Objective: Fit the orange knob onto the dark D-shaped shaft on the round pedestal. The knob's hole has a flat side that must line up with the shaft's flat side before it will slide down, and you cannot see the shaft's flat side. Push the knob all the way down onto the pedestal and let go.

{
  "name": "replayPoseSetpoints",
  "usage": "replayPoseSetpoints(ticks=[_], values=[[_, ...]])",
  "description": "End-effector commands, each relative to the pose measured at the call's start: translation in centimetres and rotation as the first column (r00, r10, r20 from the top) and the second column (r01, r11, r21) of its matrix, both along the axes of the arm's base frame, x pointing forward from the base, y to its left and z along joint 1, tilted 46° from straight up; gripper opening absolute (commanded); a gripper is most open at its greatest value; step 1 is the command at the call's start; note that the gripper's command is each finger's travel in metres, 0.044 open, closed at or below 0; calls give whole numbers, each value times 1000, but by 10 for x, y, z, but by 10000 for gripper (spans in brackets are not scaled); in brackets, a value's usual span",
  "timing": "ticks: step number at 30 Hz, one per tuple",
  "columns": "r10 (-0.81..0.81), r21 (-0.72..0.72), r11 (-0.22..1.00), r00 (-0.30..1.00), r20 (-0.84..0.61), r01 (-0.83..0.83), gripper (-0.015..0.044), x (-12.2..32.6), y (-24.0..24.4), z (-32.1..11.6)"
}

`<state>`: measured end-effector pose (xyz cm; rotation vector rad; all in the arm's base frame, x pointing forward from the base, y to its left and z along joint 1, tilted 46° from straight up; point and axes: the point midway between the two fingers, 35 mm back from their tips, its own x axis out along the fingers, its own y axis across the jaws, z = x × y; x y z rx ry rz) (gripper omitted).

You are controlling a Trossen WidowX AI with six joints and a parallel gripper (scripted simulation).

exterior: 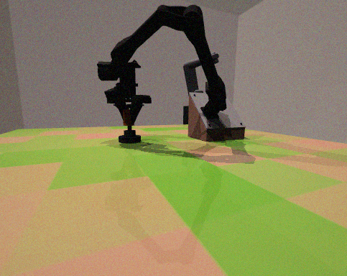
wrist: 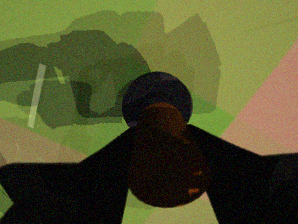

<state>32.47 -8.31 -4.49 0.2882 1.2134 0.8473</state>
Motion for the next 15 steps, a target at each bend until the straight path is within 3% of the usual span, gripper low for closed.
replayPoseSetpoints(ticks=[1, 15], values=[[3, 1, 1000, 1000, 8, -3, 0, 0, 1, -1], [3, 1, 1000, 1000, 8, -3, 0, -3, 2, -3]])
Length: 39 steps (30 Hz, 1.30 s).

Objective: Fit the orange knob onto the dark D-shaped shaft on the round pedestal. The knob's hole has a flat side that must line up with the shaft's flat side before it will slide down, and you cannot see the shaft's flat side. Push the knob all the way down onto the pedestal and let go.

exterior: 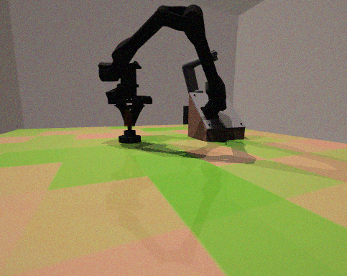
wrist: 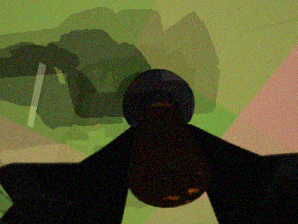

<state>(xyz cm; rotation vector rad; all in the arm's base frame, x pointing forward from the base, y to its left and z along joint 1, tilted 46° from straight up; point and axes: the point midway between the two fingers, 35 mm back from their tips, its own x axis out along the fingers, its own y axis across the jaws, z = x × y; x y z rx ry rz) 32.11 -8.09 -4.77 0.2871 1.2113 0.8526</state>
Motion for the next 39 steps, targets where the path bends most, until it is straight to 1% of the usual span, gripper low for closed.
replayPoseSetpoints(ticks=[1, 8, 15, 39], values=[[-1, -2, 1000, 1000, 5, 1, 0, 0, -1, 0], [6, -3, 1000, 1000, 12, -5, 0, 2, -4, 2], [147, -34, 989, 978, 151, -143, 0, 4, -6, 3], [147, -34, 989, 978, 151, -143, 0, 3, -4, 4]])
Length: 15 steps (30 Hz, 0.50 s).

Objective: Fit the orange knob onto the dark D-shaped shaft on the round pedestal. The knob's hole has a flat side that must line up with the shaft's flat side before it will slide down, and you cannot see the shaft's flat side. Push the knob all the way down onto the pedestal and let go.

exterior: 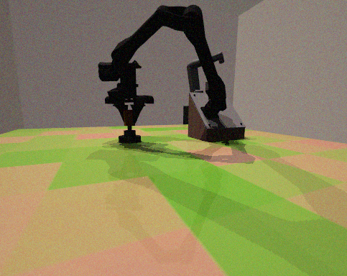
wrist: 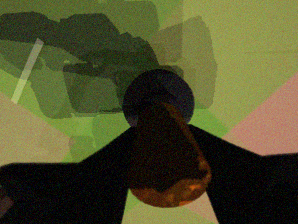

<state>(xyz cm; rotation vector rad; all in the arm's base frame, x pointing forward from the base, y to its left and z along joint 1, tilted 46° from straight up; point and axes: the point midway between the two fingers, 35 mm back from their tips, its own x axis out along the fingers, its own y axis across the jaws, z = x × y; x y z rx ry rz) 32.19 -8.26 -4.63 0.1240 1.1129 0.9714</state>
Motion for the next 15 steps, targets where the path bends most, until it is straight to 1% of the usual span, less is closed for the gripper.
replayPoseSetpoints(ticks=[1, 15], values=[[1, -7, 1000, 1000, 10, -1, 0, 2, -3, 3], [1, -6, 1000, 1000, 10, -1, 0, 3, 1, -1]])
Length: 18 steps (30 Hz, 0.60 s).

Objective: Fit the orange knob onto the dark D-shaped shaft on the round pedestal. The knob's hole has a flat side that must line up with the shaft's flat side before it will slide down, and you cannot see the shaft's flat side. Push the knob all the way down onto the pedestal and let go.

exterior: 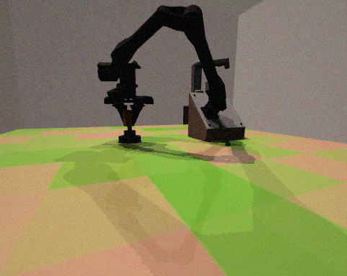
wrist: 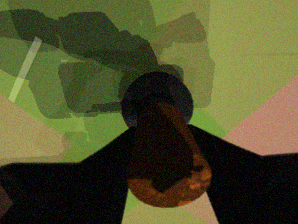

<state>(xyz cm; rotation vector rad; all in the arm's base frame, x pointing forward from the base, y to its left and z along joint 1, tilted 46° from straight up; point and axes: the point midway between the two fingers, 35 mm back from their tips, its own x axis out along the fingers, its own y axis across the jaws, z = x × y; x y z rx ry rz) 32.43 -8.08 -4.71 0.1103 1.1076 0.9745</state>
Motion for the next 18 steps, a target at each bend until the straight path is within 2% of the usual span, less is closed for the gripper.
replayPoseSetpoints(ticks=[1, 8, 14, 18], values=[[-6, -1, 1000, 1000, 0, 6, 0, 0, -1, -1], [1, -2, 1000, 1000, 7, -1, 0, -3, -5, 2], [134, -30, 991, 981, 138, -132, 0, -6, -6, 2], [141, -32, 990, 979, 145, -138, 0, -6, -6, 1]])
